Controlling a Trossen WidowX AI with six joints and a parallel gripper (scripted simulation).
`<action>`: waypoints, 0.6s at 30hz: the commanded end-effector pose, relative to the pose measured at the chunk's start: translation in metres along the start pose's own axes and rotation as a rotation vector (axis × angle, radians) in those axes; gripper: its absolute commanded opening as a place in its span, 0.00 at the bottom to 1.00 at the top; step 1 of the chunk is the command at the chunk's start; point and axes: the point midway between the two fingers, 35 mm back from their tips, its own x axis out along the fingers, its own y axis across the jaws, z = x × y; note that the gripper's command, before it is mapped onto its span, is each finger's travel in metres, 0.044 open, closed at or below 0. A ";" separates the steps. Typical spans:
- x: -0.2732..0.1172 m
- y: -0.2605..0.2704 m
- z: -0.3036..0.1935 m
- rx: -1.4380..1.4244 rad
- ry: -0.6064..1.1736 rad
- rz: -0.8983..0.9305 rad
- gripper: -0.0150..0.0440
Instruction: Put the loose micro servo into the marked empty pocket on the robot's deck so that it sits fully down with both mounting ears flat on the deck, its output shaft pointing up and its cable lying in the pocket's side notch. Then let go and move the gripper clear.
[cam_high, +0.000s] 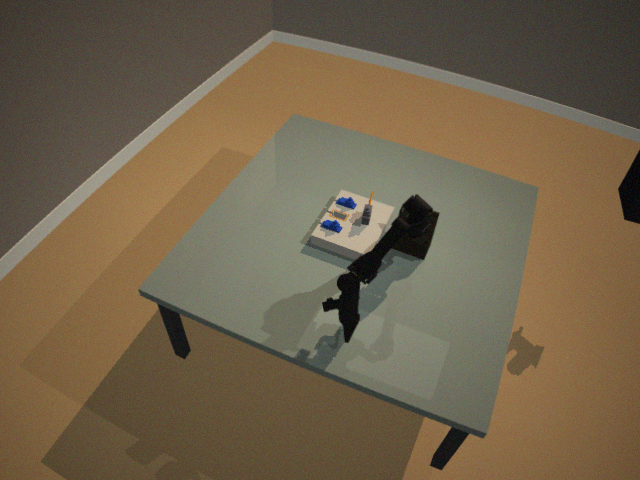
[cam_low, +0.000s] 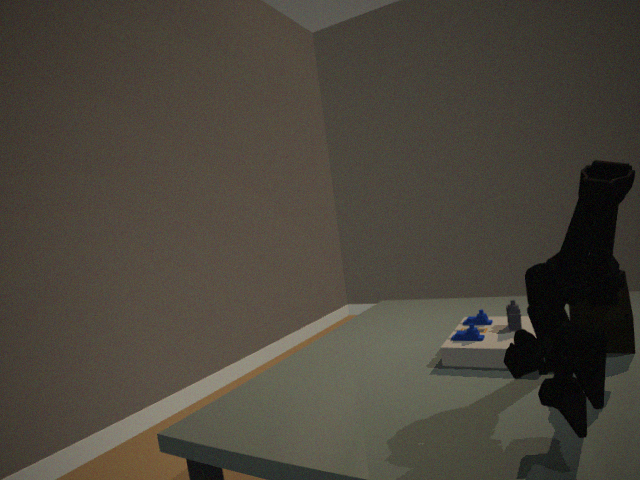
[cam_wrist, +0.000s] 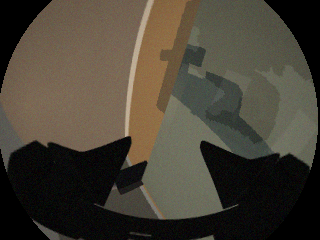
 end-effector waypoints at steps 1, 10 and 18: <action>-0.009 -0.019 0.018 0.013 -0.052 -0.055 1.00; -0.029 -0.053 0.048 0.031 -0.133 -0.162 1.00; -0.073 -0.112 0.092 0.087 -0.258 -0.350 1.00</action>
